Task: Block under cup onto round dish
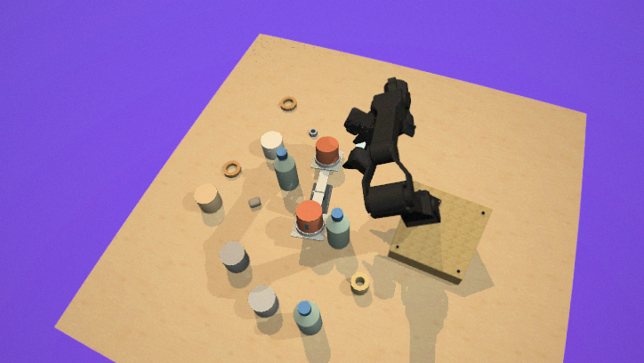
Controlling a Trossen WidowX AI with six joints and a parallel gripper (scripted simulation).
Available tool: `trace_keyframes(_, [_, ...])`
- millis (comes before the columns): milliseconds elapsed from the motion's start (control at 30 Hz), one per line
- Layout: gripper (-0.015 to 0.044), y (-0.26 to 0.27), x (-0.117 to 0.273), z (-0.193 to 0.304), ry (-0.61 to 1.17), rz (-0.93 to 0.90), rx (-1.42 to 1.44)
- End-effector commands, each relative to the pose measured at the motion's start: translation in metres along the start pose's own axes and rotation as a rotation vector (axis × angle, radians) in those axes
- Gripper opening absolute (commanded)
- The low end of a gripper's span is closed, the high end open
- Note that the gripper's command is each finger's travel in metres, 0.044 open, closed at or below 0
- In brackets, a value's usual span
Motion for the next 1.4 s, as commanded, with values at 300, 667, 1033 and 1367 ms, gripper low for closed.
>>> trace_keyframes(300, [0.044,-0.025,-0.022,-0.036,0.177,0.075,-0.273])
trace_keyframes(667, [0.044,-0.048,-0.053,-0.067,0.297,0.176,-0.608])
trace_keyframes(1033, [0.044,-0.068,-0.098,-0.091,0.381,0.335,-0.933])
trace_keyframes(1367, [0.044,-0.086,-0.144,-0.107,0.4,0.52,-1.213])
Point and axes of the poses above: the point midway between the two fingers, 35 mm back from their tips, its own x axis back along the fingers, its own y axis across the jaws, z = x × y, the point moved 9 cm from there along x, back along the fingers, and after that the axes turned 3 degrees about -x, right-handed, at the moved point
